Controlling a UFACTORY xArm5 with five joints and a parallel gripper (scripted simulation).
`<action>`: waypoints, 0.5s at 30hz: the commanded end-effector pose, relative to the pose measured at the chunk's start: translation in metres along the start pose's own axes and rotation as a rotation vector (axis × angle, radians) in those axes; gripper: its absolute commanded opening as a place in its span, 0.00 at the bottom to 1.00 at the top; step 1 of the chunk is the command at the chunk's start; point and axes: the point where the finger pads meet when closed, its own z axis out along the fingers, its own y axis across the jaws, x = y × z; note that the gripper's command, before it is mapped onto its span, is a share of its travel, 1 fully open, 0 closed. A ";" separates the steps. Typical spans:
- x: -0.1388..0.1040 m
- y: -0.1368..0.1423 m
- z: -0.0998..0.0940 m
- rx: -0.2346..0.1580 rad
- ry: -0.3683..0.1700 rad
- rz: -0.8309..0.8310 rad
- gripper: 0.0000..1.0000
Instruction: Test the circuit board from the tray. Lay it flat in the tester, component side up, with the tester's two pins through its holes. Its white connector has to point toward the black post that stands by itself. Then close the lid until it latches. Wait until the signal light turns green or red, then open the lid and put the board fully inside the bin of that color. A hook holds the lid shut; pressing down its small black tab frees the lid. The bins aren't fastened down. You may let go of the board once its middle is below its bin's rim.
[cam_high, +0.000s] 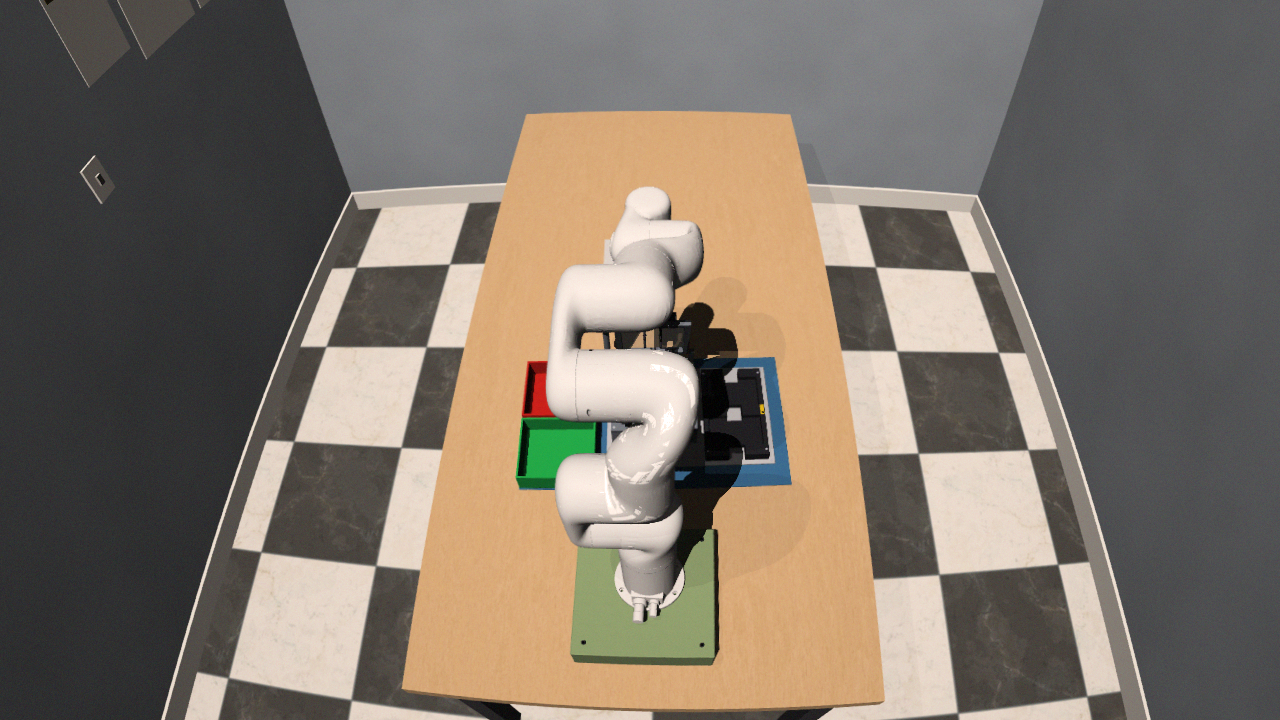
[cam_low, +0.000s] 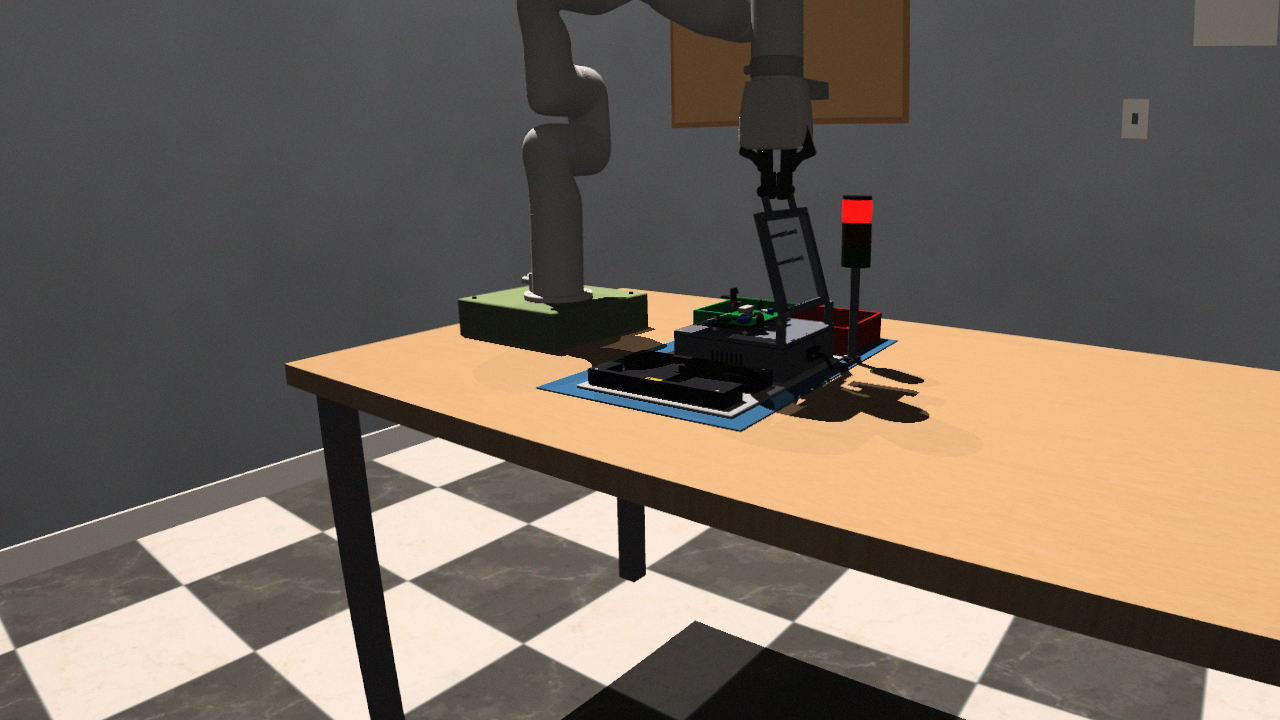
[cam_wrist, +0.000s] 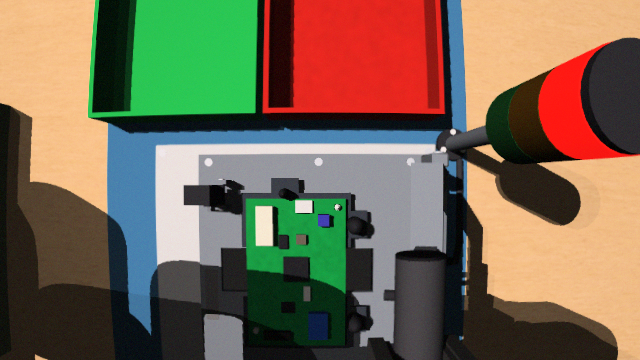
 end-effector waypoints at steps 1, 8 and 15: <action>0.000 0.015 -0.006 -0.003 0.000 0.000 0.00; 0.000 0.028 -0.009 -0.003 0.000 0.000 0.00; 0.000 0.030 -0.009 -0.003 0.000 0.000 0.00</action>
